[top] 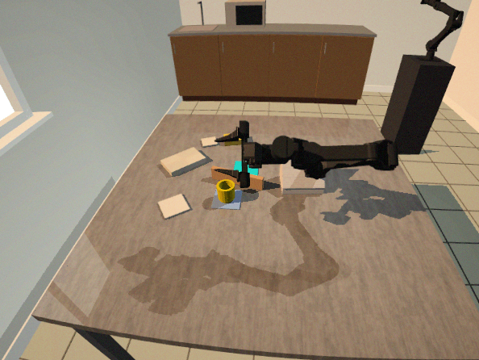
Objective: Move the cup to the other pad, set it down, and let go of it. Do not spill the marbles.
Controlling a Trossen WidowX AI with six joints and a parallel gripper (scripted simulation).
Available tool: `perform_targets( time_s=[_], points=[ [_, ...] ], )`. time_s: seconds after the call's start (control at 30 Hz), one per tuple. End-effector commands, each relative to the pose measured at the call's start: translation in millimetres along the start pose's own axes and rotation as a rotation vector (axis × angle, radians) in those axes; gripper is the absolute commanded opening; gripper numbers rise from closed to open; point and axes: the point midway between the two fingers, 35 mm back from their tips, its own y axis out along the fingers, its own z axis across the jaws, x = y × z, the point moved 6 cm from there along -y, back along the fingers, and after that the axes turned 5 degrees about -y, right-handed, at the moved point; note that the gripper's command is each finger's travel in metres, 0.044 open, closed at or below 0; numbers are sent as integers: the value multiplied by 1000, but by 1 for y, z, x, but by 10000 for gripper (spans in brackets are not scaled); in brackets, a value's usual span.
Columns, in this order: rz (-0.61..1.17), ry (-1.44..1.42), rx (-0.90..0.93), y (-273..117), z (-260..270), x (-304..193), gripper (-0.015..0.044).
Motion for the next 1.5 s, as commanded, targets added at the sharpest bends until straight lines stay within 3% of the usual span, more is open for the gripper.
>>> perform_targets(
  time_s=[0.0,0.27,0.5,0.77,1.47],
  points=[
    [13,6,4,2,0,-1,374],
    [596,342,127,52,0,-74,167],
    [1151,796,96,66,-4,-140,167],
    [1727,1409,-128,62,-10,-190,167],
    [1769,1462,-156,60,-2,-201,167]
  ],
)
